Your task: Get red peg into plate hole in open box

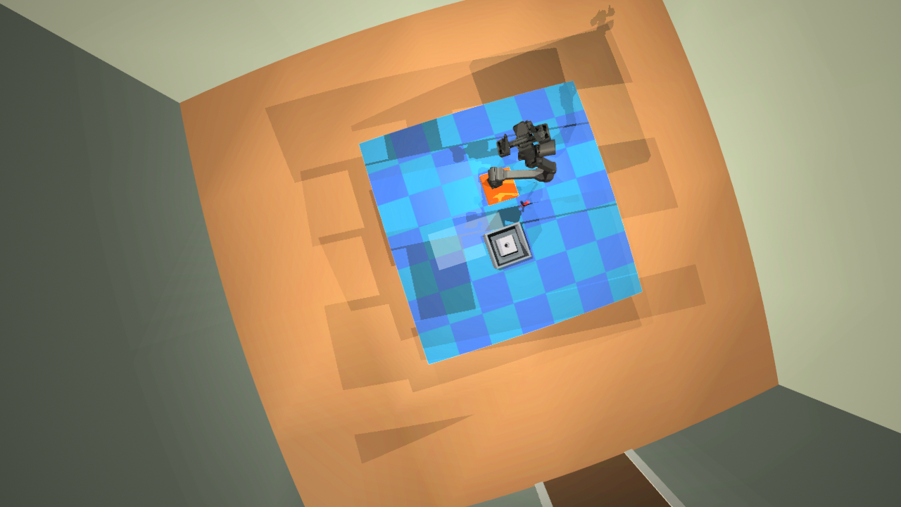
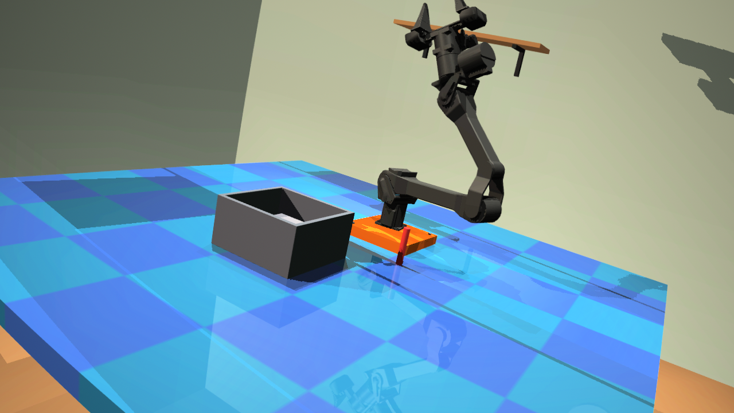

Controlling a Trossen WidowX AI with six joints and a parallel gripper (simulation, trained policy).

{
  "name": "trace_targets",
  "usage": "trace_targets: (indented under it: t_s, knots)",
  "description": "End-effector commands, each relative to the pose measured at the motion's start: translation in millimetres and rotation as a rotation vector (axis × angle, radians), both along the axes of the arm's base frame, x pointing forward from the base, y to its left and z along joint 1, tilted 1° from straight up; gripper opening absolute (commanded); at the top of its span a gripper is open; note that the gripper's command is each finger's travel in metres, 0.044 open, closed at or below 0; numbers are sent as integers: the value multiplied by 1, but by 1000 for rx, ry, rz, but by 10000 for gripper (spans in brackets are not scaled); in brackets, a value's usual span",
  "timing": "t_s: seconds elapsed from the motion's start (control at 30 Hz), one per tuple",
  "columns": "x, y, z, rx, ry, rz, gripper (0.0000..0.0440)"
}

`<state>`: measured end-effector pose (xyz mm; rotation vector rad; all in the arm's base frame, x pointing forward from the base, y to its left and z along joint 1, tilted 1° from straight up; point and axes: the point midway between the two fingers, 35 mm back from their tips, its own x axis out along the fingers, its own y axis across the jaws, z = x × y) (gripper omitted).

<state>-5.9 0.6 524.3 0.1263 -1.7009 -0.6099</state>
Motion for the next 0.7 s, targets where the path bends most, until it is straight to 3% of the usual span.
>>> trace_targets:
  t_s: [0.0, 0.07, 0.33, 0.67]
  knots:
    - [-2, -4, -1, 17, -1, -12, 419]
    - [-7, -13, -3, 61, -3, -31, 440]
    - [-27, -74, -25, 334, -13, -23, 440]
    - [-20, -149, -69, 680, 55, 27, 440]
